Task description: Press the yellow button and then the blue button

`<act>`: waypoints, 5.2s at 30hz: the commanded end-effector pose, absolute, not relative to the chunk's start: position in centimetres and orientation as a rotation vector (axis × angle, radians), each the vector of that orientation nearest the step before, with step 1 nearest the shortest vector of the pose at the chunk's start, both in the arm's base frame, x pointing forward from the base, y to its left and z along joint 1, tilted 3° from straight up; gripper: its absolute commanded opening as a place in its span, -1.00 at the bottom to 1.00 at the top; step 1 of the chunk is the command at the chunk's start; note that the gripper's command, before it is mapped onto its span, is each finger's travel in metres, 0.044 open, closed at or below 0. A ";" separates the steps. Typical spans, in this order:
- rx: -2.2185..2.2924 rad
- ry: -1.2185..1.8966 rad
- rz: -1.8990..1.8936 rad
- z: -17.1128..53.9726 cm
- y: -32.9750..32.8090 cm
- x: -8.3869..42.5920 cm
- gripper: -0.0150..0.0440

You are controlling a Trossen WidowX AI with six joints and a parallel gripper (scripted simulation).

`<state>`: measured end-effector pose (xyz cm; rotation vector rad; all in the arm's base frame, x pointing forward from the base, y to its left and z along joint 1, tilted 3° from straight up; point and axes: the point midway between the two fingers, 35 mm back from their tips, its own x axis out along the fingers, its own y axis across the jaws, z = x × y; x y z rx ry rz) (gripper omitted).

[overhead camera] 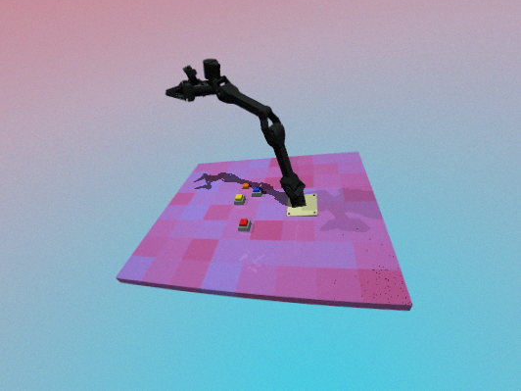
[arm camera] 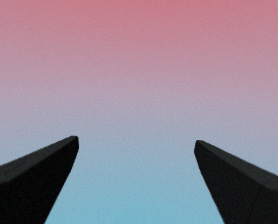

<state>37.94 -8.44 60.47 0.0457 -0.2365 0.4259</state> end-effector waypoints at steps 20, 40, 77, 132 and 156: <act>0.280 1.017 -0.057 24.6 -7.9 37.5 0.86; 0.119 1.488 -0.088 12.2 -6.2 29.5 0.33; 0.119 1.488 -0.088 8.4 -6.1 29.7 -0.42; 0.116 1.492 -0.091 17.3 -9.3 24.5 -0.42; 0.115 1.495 -0.092 10.0 -11.1 20.5 -0.42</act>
